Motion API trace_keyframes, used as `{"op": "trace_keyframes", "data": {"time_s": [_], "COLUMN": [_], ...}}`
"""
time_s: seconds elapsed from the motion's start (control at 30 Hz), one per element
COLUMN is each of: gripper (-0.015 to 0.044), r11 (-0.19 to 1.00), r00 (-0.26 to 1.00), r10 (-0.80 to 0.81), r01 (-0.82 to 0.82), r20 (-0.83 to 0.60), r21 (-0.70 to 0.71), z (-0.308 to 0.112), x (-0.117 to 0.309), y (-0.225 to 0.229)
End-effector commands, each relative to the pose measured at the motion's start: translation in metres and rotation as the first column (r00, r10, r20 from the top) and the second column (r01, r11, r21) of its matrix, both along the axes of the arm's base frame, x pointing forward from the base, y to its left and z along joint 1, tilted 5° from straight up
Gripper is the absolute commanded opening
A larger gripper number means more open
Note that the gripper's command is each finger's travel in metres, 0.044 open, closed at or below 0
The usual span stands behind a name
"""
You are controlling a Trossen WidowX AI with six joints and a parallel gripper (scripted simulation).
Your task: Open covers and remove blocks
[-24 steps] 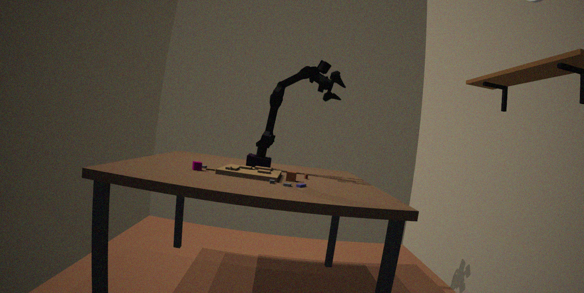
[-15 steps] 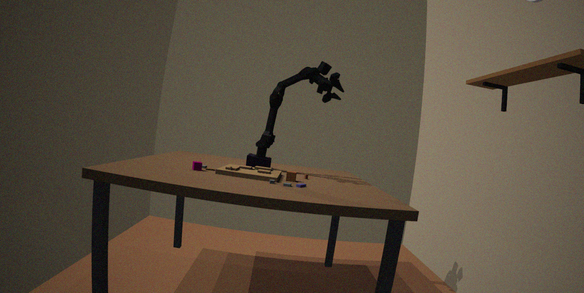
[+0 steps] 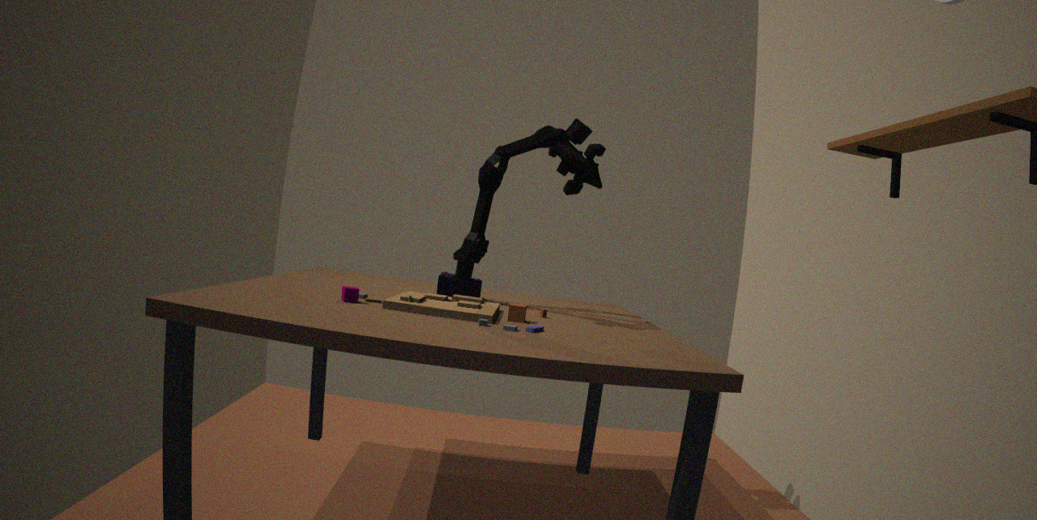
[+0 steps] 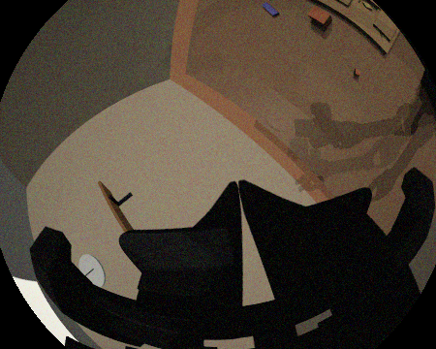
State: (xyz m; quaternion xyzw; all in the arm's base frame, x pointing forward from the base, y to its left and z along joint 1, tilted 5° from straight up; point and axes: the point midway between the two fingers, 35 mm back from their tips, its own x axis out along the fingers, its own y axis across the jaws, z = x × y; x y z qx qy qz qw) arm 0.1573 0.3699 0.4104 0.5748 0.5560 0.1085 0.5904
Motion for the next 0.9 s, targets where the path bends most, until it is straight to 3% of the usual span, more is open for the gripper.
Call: {"op": "trace_keyframes", "data": {"time_s": [0.0,0.87], "gripper": [0.0000,0.0000], "r11": [0.997,0.878], "r00": [0.999,0.973], "r10": [0.014,0.171], "r01": [-0.011,-0.079], "r20": [0.038,0.154], "r21": [-0.075,-0.472], "z": [-0.020,-0.127], "x": [0.016,0.100], "y": [-0.003,-0.053]}}
